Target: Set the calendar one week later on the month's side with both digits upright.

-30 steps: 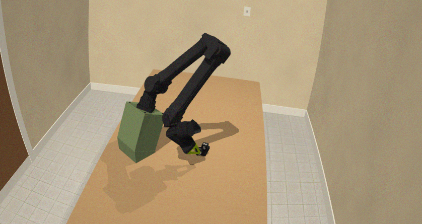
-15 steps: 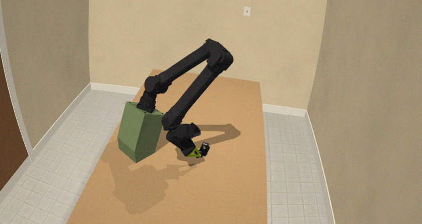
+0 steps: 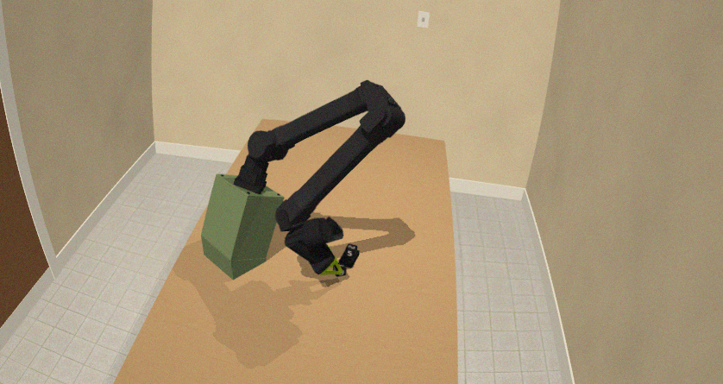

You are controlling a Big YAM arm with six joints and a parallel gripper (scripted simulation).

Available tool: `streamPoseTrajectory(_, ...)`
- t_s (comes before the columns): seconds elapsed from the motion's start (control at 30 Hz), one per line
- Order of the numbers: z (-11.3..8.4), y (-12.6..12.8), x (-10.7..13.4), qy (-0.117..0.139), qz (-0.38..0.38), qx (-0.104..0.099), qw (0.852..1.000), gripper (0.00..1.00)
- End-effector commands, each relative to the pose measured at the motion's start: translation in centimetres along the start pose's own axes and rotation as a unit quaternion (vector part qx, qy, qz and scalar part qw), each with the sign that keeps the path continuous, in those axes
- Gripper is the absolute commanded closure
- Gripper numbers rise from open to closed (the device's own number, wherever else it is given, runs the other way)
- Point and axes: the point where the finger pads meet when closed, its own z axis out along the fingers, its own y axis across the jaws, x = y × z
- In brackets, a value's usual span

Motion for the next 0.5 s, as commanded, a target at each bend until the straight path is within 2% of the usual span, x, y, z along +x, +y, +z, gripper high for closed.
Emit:
streamPoseTrajectory(0.0,0.69,0.39,0.40,-0.001,0.004,-0.005,1.000,0.75)
streamPoseTrajectory(0.47,1.60,0.45,1.32,-0.002,0.004,-0.006,1.000,0.75)
